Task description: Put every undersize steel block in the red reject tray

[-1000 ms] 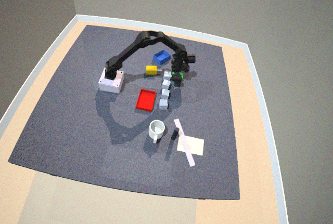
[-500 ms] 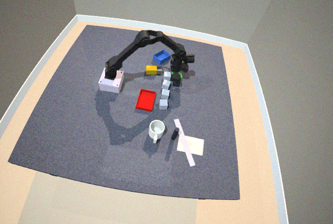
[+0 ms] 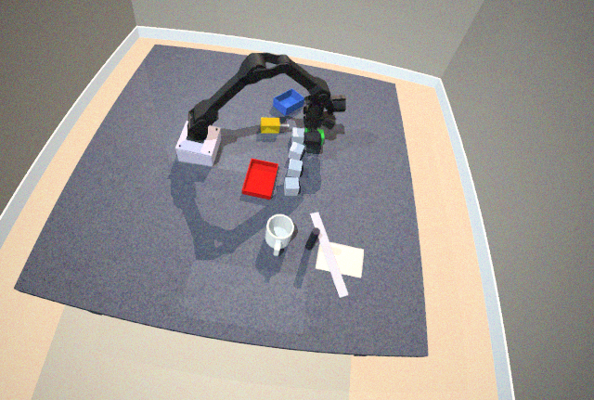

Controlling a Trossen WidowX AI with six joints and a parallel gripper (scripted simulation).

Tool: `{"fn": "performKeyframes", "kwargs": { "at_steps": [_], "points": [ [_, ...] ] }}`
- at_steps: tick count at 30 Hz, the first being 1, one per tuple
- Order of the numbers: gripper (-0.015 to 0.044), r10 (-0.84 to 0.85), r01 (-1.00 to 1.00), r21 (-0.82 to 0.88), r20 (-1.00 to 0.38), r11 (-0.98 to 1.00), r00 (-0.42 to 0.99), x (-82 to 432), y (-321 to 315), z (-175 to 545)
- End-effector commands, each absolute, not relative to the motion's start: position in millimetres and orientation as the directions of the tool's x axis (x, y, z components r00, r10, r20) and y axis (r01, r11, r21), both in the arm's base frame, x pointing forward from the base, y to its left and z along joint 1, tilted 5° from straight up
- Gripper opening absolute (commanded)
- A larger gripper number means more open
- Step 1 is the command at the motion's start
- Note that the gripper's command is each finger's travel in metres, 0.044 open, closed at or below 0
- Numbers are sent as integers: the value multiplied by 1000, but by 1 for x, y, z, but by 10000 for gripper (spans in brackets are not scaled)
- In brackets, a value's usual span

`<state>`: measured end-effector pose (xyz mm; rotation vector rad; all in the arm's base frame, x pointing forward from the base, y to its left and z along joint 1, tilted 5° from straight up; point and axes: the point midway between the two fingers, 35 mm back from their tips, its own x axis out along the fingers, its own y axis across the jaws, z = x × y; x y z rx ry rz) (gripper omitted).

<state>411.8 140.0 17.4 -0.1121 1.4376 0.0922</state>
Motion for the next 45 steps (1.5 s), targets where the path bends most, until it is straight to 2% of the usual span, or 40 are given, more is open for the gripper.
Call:
{"fn": "performKeyframes", "kwargs": {
  "at_steps": [1,45],
  "points": [
    [0,-5,-127,-22,-991,992,132,410,139,20],
    [0,-5,-127,-22,-991,992,133,428,143,21]
  ]
}}
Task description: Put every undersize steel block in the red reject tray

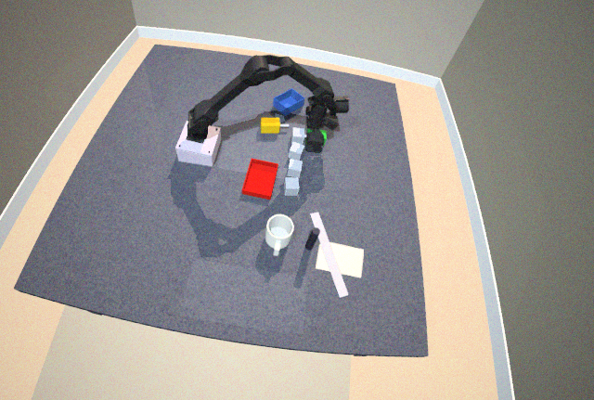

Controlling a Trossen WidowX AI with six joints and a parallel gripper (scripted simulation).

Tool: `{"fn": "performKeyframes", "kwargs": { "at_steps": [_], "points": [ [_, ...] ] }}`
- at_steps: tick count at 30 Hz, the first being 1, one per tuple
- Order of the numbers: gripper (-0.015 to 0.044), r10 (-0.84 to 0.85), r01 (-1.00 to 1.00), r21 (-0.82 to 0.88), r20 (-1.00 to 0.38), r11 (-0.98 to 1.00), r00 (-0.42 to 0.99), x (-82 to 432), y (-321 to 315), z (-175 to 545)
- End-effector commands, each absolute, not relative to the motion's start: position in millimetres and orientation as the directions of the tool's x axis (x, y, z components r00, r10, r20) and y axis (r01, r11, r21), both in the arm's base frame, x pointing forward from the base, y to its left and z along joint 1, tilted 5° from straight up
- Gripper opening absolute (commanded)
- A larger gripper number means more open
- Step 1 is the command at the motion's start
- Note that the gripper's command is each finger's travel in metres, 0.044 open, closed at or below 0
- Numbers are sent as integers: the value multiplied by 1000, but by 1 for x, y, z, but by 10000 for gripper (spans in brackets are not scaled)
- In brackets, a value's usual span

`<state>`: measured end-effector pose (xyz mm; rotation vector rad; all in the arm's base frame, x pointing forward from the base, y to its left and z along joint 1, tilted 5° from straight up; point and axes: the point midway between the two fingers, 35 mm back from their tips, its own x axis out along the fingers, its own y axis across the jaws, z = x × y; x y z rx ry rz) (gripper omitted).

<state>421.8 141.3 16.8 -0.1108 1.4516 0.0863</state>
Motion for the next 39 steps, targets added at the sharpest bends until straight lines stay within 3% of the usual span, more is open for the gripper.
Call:
{"fn": "performKeyframes", "kwargs": {
  "at_steps": [1,39],
  "points": [
    [0,-5,-127,-22,-991,992,133,428,143,21],
    [0,-5,-127,-22,-991,992,134,439,143,22]
  ]
}}
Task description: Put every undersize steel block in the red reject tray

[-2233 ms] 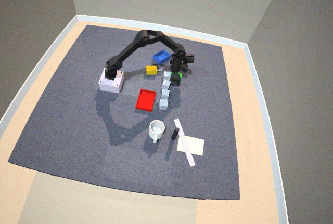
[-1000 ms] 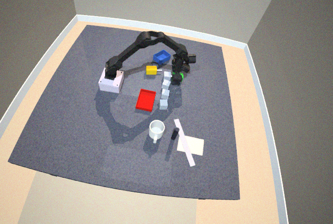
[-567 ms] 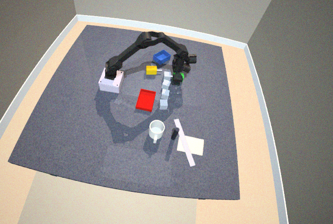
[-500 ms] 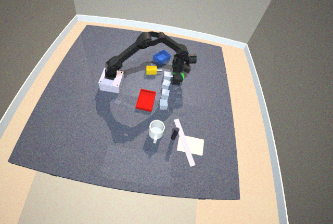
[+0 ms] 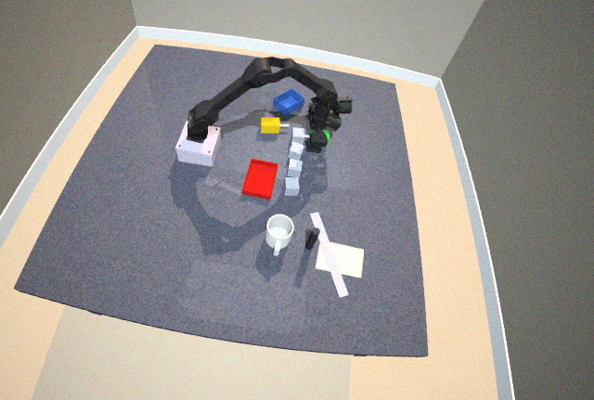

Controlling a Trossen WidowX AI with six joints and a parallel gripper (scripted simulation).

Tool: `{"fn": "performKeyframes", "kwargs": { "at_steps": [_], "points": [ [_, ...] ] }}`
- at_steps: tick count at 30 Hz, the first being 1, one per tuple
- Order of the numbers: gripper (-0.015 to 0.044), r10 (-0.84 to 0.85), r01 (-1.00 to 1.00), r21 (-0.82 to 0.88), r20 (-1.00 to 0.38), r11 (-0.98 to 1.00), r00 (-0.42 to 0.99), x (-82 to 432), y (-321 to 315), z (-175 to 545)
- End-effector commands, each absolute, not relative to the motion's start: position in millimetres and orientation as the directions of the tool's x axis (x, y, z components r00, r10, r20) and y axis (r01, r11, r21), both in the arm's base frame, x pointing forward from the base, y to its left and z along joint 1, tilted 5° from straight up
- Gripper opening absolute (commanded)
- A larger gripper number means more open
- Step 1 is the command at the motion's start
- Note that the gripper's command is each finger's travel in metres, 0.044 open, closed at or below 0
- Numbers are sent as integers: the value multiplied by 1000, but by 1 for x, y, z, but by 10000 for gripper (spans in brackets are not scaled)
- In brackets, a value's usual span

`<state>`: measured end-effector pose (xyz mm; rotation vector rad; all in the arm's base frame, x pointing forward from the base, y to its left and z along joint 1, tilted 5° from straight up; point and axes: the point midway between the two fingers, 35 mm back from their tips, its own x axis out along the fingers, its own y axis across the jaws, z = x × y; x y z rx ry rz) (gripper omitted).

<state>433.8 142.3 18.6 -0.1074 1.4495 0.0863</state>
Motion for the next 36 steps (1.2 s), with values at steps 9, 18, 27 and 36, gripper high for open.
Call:
{"fn": "performKeyframes", "kwargs": {
  "at_steps": [9,18,27,36],
  "points": [
    [0,-5,-127,-22,-991,992,135,442,144,23],
    [0,-5,-127,-22,-991,992,135,444,144,23],
    [0,-5,-127,-22,-991,992,135,446,144,24],
    [0,-5,-127,-22,-991,992,136,449,144,24]
  ]
}}
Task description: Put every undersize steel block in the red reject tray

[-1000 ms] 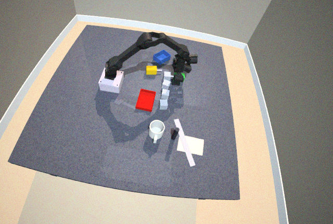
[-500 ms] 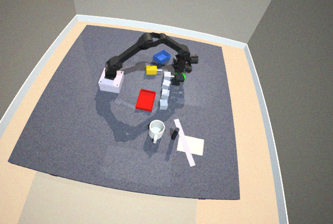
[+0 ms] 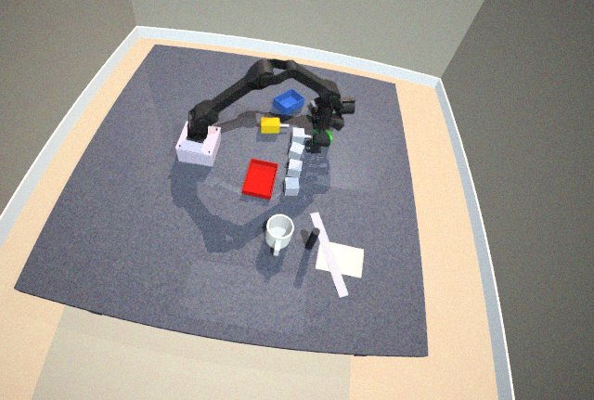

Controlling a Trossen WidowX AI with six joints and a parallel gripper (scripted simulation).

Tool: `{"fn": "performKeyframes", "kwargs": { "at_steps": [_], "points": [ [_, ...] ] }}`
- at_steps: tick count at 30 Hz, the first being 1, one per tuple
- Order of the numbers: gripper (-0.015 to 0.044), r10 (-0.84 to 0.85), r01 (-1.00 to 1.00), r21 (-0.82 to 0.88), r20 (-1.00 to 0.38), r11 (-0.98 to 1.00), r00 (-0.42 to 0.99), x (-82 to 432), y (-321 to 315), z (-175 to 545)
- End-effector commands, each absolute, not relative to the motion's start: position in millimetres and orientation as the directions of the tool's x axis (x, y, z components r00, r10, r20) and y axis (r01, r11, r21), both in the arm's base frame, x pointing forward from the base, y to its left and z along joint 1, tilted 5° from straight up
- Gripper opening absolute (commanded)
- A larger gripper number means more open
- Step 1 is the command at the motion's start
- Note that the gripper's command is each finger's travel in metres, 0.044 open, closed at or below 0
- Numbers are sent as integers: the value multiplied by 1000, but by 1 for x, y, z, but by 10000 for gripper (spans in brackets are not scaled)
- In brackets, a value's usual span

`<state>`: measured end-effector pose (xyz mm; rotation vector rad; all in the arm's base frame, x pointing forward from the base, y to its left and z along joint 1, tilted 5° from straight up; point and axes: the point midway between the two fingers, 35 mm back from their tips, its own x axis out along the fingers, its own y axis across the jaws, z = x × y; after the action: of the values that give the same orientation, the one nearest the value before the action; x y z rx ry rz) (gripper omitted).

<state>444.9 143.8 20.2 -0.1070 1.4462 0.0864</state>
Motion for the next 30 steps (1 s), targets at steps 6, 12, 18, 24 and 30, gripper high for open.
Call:
{"fn": "performKeyframes", "kwargs": {
  "at_steps": [6,12,18,24,30],
  "points": [
    [0,-5,-127,-22,-991,992,136,450,145,25],
    [0,-5,-127,-22,-991,992,136,453,145,25],
    [0,-5,-127,-22,-991,992,136,454,145,25],
    [0,-5,-127,-22,-991,992,137,457,145,26],
    [0,-5,-127,-22,-991,992,137,458,146,26]
  ]
}}
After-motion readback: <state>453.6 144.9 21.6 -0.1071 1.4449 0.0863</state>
